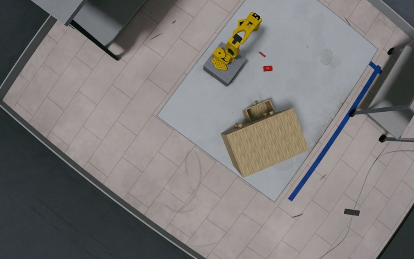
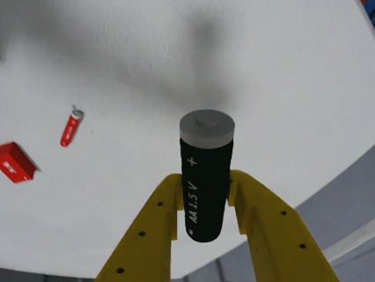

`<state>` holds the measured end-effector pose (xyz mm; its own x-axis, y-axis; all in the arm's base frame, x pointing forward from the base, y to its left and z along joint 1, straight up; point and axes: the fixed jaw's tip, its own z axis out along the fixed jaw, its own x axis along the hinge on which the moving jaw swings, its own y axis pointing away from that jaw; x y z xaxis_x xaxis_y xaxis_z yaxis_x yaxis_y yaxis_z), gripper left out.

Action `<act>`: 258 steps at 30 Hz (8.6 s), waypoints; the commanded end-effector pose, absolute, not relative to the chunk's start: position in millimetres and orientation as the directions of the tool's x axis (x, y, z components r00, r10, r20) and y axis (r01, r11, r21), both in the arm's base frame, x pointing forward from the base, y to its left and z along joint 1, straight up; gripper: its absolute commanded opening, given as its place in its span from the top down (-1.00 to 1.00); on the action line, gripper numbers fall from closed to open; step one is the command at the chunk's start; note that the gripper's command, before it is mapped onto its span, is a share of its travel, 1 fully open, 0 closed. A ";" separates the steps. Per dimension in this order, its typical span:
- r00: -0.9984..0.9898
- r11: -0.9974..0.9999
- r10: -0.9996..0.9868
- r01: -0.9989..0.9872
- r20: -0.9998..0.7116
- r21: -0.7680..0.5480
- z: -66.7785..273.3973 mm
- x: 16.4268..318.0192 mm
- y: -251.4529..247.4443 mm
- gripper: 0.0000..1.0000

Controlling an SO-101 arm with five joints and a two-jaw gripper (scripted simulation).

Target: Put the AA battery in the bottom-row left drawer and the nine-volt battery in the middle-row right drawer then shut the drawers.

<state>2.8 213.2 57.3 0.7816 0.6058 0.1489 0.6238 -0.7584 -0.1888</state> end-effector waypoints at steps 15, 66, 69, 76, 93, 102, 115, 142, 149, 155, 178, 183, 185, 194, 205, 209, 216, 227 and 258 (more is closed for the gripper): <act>0.469 -0.433 0.825 0.883 0.316 -0.179 90.8 1.2 199.7 1.00; 0.070 -0.069 0.864 0.997 0.499 -0.019 120.1 14.5 179.3 1.00; 0.137 -0.147 0.855 0.989 0.499 -0.019 120.1 28.5 177.6 1.00; 0.291 -0.325 0.816 0.945 0.499 -0.019 120.1 60.4 169.5 1.00; 0.581 -0.662 0.643 0.749 0.499 -0.019 120.1 120.7 133.4 1.00; 0.689 -0.788 0.526 0.616 0.499 -0.019 120.1 143.0 109.2 1.00; 0.810 -0.930 0.308 0.366 0.499 -0.019 120.1 168.1 64.0 1.00; 0.830 -0.961 -0.248 -0.276 0.499 -0.019 120.1 172.3 -51.6 1.00; 0.821 -0.951 -0.278 -0.310 0.499 -0.019 120.1 170.4 -57.7 1.00; 0.821 -0.951 -0.278 -0.310 0.499 -0.019 120.1 170.4 -57.7 1.00; 0.821 -0.951 -0.278 -0.310 0.499 -0.019 120.1 170.4 -57.7 1.00; 0.822 -0.951 -0.275 -0.308 0.499 -0.018 115.8 170.8 -57.8 1.00; 0.823 -0.953 -0.270 -0.303 0.499 -0.015 107.1 171.2 -58.0 1.00; 0.831 -0.959 -0.247 -0.284 0.498 -0.003 66.6 167.7 -56.9 1.00; 0.832 -0.959 -0.246 -0.282 0.498 -0.002 63.5 167.0 -56.8 1.00; 0.832 -0.959 -0.246 -0.282 0.498 -0.002 63.5 167.0 -56.8 1.00; 0.832 -0.959 -0.246 -0.282 0.498 -0.002 63.5 167.0 -56.8 1.00; 0.832 -0.959 -0.246 -0.282 0.498 -0.002 63.7 188.9 -63.2 1.00; 0.832 -0.959 -0.246 -0.282 0.497 -0.002 63.4 215.0 -70.9 1.00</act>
